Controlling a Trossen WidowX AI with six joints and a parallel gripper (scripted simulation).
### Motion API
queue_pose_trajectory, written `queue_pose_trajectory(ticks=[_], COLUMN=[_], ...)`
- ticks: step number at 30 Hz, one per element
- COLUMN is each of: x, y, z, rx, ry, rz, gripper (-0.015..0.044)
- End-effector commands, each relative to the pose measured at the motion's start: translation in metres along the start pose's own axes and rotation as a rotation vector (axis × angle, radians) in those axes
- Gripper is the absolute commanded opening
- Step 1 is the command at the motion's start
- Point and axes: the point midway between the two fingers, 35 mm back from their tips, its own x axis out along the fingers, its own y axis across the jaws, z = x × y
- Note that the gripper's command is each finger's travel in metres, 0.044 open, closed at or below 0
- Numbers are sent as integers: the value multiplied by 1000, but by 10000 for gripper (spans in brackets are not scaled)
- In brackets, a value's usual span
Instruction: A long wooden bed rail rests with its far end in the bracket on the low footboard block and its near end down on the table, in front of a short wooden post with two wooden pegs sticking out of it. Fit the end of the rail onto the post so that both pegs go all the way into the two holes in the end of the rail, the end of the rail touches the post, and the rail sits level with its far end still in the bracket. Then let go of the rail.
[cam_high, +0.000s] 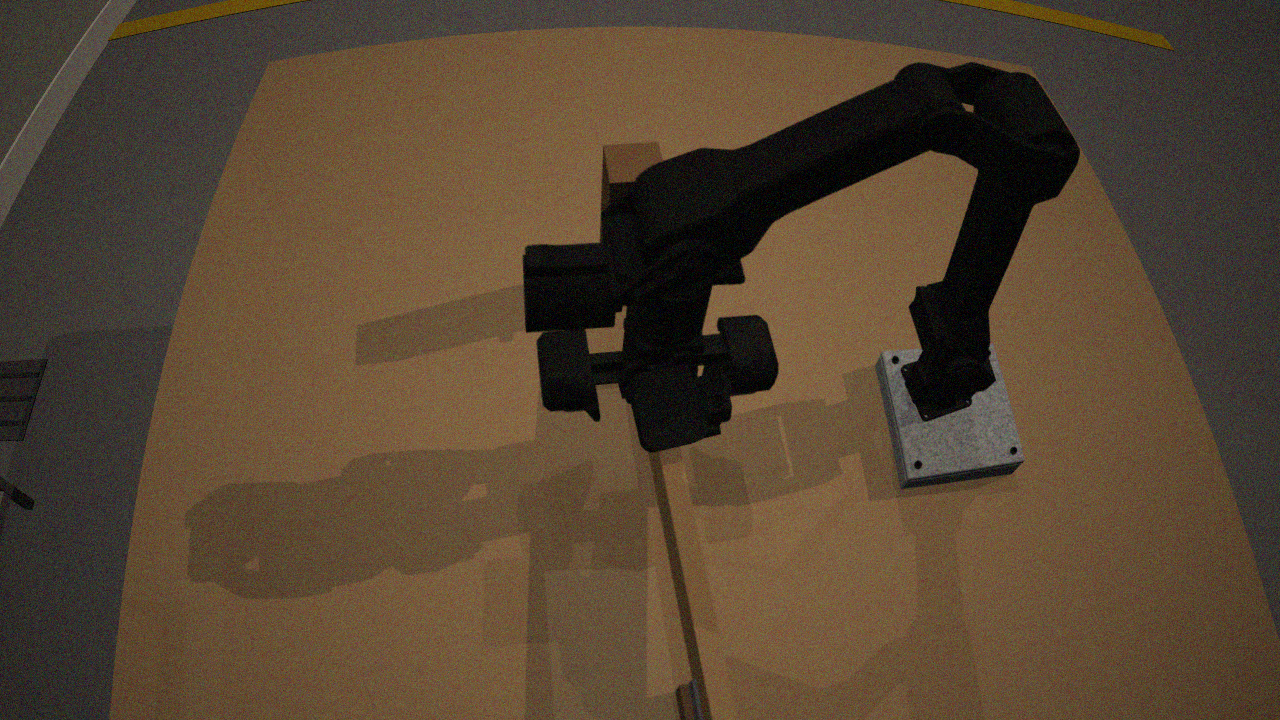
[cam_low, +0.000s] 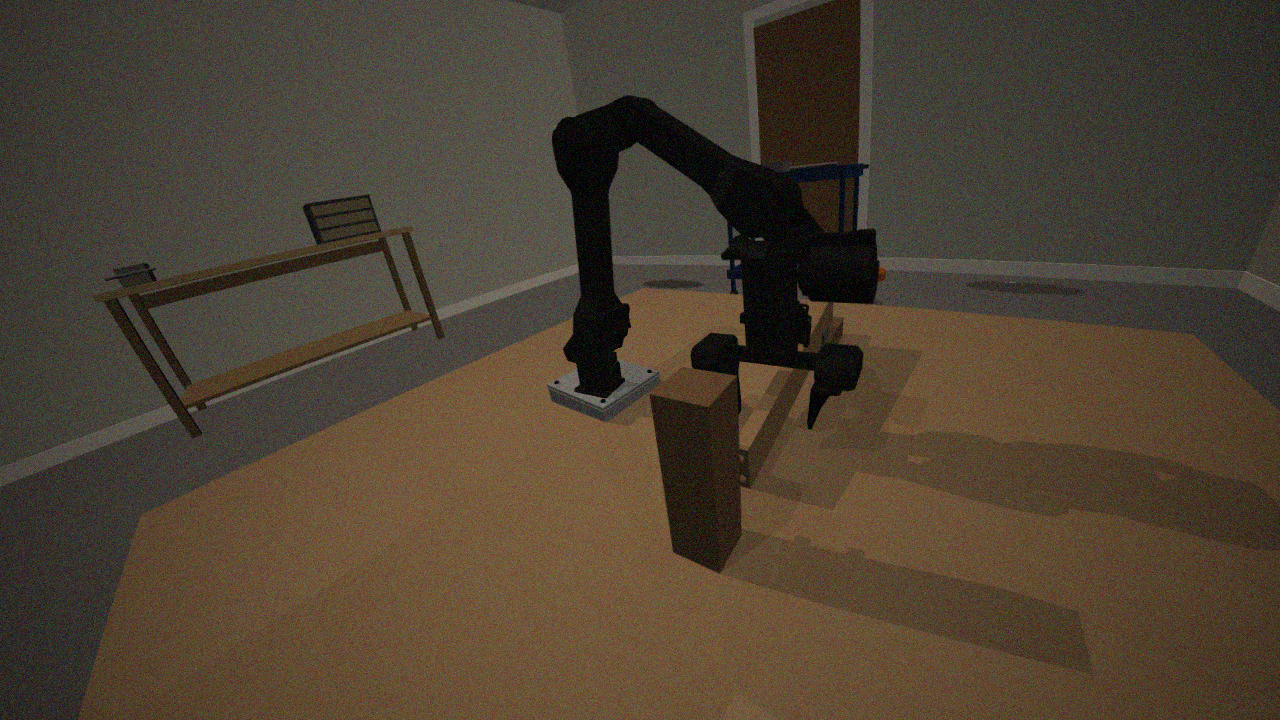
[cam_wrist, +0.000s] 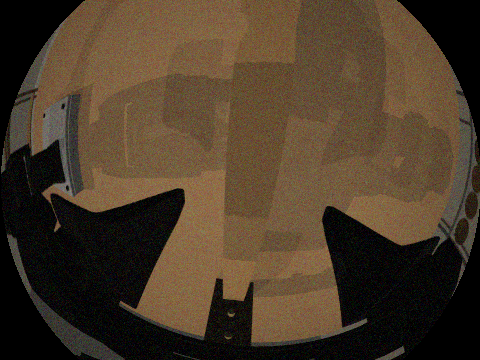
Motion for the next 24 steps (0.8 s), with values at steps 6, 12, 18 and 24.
queue_pose_trajectory(ticks=[6,12,18,24], x=[18,22,22,22], y=[6,6,6,6], z=[0,0,0,0], rx=[-2,-2,-2,-2], ry=[3,3,3,3], rz=[20,20,20,20], gripper=[440,414,256,99])
